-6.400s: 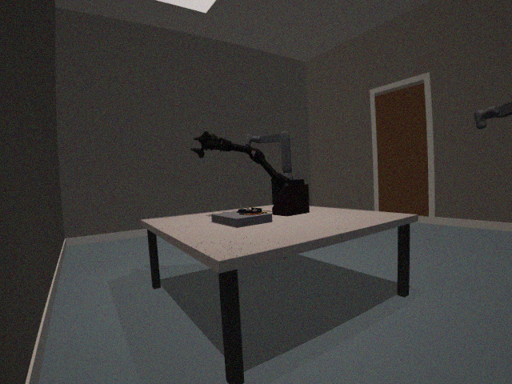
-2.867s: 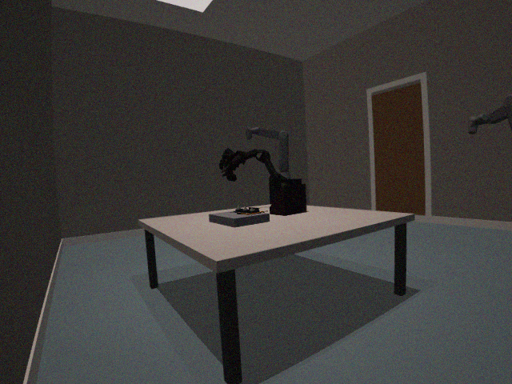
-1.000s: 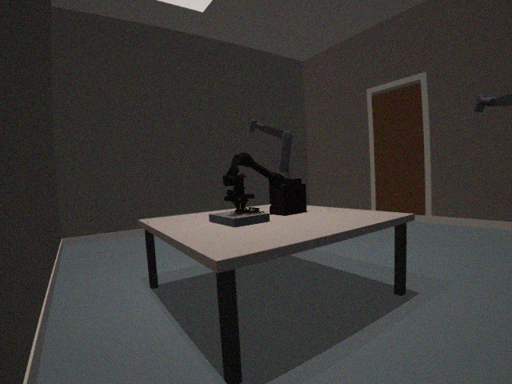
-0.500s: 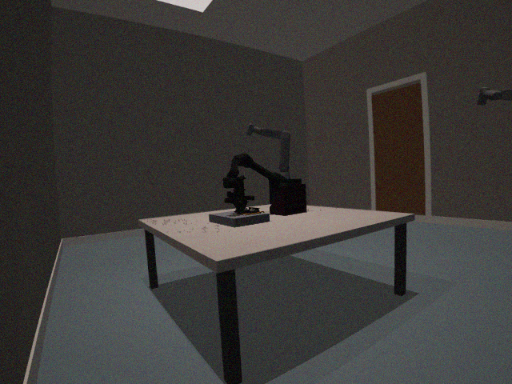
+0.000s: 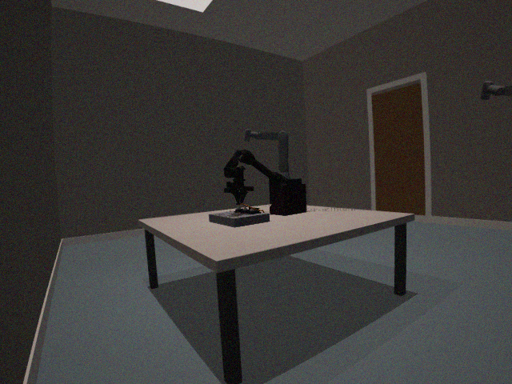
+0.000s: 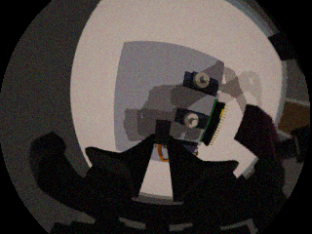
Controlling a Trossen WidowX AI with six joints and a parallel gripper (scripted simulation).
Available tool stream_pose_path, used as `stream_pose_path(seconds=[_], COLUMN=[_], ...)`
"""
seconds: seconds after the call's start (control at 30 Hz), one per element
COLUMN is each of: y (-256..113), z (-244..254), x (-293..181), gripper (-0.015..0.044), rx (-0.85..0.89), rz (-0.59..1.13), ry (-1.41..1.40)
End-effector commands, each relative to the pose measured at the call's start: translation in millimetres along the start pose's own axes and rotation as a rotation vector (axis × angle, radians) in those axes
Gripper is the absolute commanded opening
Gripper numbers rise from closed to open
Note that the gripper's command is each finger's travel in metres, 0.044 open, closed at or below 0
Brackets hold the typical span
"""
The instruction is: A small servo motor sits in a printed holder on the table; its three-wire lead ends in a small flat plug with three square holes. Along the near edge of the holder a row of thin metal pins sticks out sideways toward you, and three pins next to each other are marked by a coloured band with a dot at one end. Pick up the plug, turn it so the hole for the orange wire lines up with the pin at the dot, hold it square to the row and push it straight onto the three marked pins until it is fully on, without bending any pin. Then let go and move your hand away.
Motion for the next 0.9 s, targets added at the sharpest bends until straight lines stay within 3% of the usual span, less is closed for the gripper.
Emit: stream_pose_path(seconds=[0.0,0.87], y=[-2.1,-14.8], z=[-3.1,-96.4], x=[2.3,23.4], gripper=[0.0000,0.0000], rx=[-0.007,-0.008], rz=[0.004,0.009], ry=[-0.019,-0.748])
Point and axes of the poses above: the point midway between the two fingers, 35 mm back from their tips, its own y axis out along the fingers, its own z axis across the jaws, x = y × z, the point moved 9 cm from there along -y, back along the fingers
